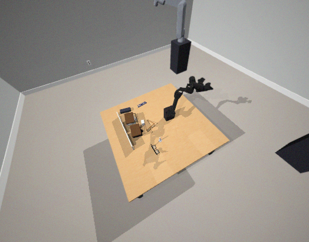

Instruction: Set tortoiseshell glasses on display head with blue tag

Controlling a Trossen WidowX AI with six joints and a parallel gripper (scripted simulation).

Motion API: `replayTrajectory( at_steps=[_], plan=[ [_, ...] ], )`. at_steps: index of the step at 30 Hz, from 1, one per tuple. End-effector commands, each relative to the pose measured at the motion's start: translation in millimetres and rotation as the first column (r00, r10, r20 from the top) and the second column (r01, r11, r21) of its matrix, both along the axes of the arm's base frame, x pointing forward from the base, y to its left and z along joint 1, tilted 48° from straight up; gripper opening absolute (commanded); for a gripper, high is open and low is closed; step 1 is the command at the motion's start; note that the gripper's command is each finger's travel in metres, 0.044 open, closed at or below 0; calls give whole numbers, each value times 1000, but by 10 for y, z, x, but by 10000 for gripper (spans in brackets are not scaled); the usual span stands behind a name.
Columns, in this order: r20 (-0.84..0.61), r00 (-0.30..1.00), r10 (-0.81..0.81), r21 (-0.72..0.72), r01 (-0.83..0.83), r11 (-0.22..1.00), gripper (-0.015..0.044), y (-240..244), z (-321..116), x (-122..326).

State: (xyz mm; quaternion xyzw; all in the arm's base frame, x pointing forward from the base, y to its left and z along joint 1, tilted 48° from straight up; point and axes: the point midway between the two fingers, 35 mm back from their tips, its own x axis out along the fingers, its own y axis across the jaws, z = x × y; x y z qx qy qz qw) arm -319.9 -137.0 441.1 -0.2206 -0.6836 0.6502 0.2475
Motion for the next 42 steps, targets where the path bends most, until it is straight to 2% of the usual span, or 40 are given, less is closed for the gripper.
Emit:
replayTrajectory(
  at_steps=[1, 8, 12, 17, 18, 21, 27, 33, 38, 42],
  plan=[
    [0, 1000, 0, 0, 0, 1000, 426, 0, 0, 0],
    [0, 1000, 0, 0, 0, 1000, 440, 0, 0, 0],
    [-54, 997, 51, 35, -49, 998, 335, 70, 217, 102],
    [-195, 980, -31, -52, 21, 998, 204, 720, 641, 431],
    [-219, 975, -47, -67, 33, 997, 200, 834, 705, 503],
    [-238, 971, -13, 5, 15, 1000, 200, 832, 799, 575],
    [-407, 899, -162, -109, 128, 986, 200, 1640, 1145, 1236],
    [-573, 784, -239, -166, 174, 971, 200, 2068, 1303, 1807],
    [-643, 685, -342, -244, 240, 940, 200, 2448, 1315, 2350],
    [-710, 550, -439, -321, 302, 898, 200, 2762, 1269, 2965]
  ],
)
